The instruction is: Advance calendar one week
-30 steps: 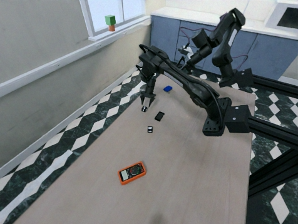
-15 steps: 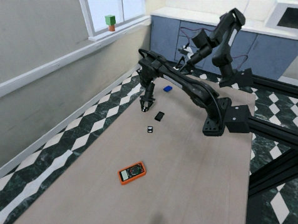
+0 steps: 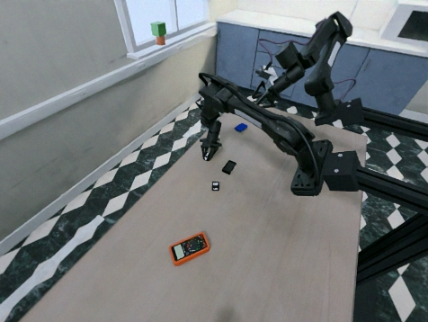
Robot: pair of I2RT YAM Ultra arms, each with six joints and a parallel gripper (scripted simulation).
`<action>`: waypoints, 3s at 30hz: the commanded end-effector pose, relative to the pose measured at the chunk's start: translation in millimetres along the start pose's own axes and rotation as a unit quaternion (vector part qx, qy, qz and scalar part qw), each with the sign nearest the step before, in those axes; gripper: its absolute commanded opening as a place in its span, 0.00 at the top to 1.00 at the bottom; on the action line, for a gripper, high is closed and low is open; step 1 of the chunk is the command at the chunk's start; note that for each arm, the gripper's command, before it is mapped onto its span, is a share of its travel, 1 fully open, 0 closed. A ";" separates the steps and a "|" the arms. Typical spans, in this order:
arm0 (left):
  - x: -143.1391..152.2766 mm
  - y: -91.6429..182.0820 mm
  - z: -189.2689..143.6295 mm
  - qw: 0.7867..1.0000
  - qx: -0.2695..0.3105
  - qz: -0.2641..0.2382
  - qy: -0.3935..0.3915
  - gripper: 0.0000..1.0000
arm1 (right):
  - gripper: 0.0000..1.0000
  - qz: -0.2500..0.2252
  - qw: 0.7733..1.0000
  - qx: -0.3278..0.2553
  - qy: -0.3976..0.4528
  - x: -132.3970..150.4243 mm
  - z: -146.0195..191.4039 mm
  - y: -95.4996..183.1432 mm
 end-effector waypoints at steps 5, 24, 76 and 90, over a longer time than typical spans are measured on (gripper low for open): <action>11.1 37.2 10.1 1.000 -0.018 -0.017 0.005 0.73 | 0.00 -0.007 1.000 -0.005 -0.006 -4.3 1.3 1.2; 40.9 76.0 22.2 0.985 -0.056 -0.150 0.059 0.73 | 0.00 -0.013 1.000 -0.002 0.002 -20.5 -2.7 -4.9; 66.7 -42.0 -29.5 0.685 -0.111 -0.683 0.230 0.73 | 0.00 0.004 1.000 -0.003 0.016 -4.5 0.2 -4.8; 47.7 -54.5 -25.2 0.683 -0.102 -0.685 0.231 0.73 | 0.00 0.004 1.000 -0.003 0.016 -4.5 0.2 -4.8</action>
Point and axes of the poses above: on each arm, the point where the finger pads meet when closed, its own y axis back along the fingers, its own z axis across the jaws, x = y × z, the point moved 7 cm from there along y, back along the fingers, and after that the axes turned 4 degrees about -y, right-handed, at the moved point
